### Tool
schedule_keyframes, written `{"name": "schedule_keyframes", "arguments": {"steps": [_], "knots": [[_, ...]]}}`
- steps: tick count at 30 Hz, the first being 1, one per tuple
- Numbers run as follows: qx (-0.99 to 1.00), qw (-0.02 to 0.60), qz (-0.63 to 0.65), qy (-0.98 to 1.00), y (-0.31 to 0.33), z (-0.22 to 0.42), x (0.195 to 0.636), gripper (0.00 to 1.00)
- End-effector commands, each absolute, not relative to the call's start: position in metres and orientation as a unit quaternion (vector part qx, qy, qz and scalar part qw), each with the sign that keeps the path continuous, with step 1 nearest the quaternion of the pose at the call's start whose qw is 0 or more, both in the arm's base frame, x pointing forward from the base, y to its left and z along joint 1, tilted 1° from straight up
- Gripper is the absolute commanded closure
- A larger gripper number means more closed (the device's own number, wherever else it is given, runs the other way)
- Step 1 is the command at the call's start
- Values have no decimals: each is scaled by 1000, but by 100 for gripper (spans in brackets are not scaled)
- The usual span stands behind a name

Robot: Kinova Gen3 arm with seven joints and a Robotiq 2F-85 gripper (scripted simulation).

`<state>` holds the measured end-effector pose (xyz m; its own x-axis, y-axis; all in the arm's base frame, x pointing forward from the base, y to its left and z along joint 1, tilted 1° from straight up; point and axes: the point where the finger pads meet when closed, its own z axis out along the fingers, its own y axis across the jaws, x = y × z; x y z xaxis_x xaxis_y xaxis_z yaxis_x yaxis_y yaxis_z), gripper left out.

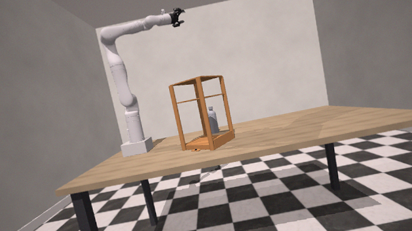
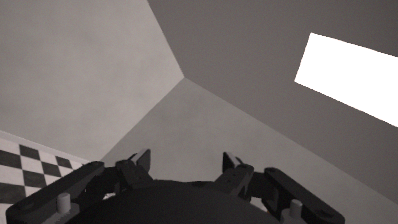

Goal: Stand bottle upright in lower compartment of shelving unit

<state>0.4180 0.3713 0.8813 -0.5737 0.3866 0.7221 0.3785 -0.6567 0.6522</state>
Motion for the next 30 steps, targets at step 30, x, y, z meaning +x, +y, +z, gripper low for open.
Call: {"name": "schedule_keyframes", "arguments": {"steps": [30], "knots": [[467, 5, 795, 387, 375, 891, 408, 18]]}}
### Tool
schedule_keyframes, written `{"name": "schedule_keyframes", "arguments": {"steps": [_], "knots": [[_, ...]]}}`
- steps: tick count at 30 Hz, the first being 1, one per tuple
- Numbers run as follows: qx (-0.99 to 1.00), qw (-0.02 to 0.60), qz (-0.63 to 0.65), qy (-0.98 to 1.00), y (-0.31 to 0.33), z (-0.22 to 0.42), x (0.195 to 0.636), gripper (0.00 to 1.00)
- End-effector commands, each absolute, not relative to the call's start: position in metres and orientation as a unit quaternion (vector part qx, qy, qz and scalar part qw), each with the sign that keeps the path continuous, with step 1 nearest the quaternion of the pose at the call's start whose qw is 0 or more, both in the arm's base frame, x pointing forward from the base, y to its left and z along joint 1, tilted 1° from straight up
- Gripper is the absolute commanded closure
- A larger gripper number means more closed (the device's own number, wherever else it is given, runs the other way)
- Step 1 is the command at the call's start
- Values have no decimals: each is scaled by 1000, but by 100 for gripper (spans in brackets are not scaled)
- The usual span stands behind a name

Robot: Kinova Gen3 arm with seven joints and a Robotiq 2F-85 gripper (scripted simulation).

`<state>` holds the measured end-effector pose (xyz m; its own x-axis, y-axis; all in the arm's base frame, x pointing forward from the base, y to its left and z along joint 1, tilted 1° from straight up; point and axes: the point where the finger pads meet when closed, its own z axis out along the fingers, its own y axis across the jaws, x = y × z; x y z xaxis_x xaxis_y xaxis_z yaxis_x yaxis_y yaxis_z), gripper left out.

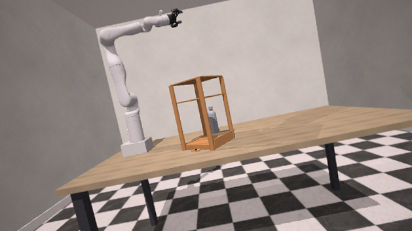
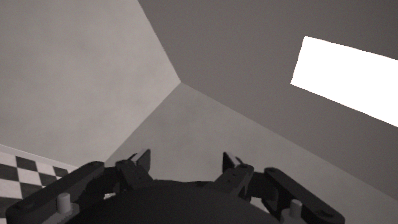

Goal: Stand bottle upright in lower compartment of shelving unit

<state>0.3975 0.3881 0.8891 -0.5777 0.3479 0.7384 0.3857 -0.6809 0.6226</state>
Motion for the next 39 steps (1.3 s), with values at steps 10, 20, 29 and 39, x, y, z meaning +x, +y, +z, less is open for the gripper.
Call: {"name": "schedule_keyframes", "arguments": {"steps": [10, 20, 29, 39], "knots": [[-467, -5, -795, -387, 375, 891, 408, 18], [-468, 0, -802, -372, 382, 895, 401, 18], [-468, 0, -802, -372, 382, 895, 401, 18], [-470, 5, -808, -356, 388, 897, 394, 18]]}}
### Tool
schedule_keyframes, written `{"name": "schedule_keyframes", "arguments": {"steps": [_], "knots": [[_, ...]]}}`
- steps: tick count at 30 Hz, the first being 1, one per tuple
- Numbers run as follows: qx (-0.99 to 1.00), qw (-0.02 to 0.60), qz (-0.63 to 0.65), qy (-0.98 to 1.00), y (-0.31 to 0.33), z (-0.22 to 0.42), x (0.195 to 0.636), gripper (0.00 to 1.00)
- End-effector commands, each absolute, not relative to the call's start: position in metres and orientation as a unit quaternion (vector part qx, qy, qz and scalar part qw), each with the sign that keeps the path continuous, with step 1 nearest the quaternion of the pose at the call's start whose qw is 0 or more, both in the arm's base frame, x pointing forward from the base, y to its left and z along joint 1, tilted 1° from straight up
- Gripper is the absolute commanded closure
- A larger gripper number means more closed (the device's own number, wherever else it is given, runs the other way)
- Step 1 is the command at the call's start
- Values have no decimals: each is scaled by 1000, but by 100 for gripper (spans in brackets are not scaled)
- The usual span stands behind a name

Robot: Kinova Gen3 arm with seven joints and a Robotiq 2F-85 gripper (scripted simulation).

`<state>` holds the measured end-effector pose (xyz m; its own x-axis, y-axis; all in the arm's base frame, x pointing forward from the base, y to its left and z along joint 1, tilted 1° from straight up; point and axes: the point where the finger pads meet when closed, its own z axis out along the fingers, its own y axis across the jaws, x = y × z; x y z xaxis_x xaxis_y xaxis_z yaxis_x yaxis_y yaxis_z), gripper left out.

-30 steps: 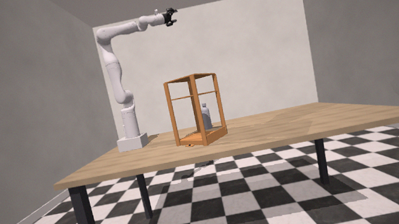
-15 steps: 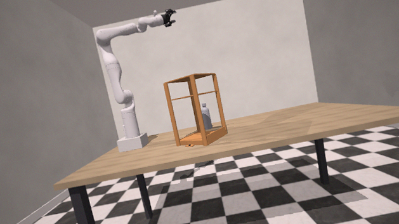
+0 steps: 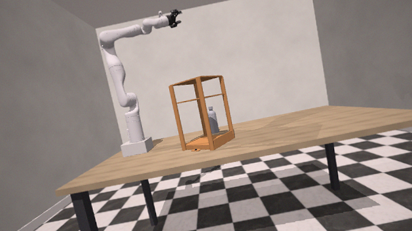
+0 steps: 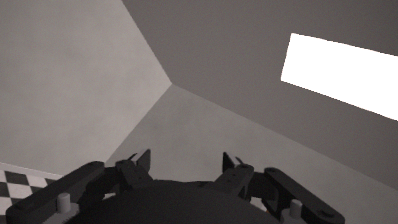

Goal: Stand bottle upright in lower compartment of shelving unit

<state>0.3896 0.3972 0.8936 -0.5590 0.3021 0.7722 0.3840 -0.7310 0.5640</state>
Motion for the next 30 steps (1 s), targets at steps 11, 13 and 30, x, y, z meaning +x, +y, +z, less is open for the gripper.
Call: {"name": "schedule_keyframes", "arguments": {"steps": [11, 13, 30], "knots": [[-470, 5, -808, -356, 388, 897, 394, 18], [-472, 10, -813, -341, 395, 898, 388, 18], [-475, 15, -817, -326, 403, 898, 384, 18]]}}
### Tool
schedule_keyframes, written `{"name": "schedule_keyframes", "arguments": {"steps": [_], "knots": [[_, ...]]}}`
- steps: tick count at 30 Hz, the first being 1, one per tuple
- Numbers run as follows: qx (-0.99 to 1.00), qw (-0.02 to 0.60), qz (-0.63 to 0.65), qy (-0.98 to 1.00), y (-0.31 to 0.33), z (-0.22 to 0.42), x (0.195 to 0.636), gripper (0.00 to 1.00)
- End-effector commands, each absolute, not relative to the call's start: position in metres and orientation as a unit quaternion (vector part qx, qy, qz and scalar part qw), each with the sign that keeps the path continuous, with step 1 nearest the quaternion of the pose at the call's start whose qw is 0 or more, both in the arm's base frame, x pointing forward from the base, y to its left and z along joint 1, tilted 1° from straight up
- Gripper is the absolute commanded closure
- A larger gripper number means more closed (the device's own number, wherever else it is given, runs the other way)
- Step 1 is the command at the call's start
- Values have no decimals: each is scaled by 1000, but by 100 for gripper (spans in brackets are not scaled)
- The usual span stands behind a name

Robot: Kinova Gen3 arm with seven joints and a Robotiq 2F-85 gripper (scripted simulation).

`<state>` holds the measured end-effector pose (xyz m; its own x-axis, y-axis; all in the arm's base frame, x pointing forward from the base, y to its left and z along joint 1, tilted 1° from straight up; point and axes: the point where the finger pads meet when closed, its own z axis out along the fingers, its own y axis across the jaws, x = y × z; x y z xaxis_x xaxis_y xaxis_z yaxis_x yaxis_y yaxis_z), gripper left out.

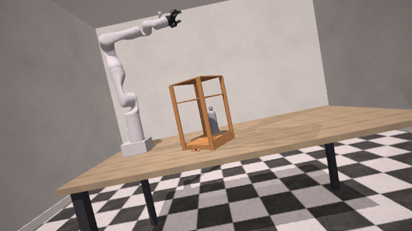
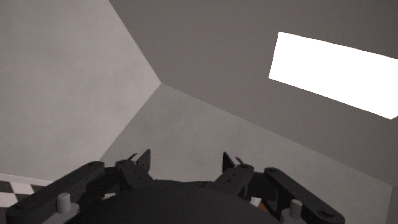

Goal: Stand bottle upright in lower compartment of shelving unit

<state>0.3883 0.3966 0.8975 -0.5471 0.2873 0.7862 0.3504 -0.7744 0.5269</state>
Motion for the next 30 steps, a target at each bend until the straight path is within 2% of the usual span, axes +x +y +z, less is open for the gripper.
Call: {"name": "schedule_keyframes", "arguments": {"steps": [1, 30], "knots": [[-475, 15, -817, -326, 403, 898, 384, 18], [-482, 25, -824, -297, 418, 893, 377, 18]]}}
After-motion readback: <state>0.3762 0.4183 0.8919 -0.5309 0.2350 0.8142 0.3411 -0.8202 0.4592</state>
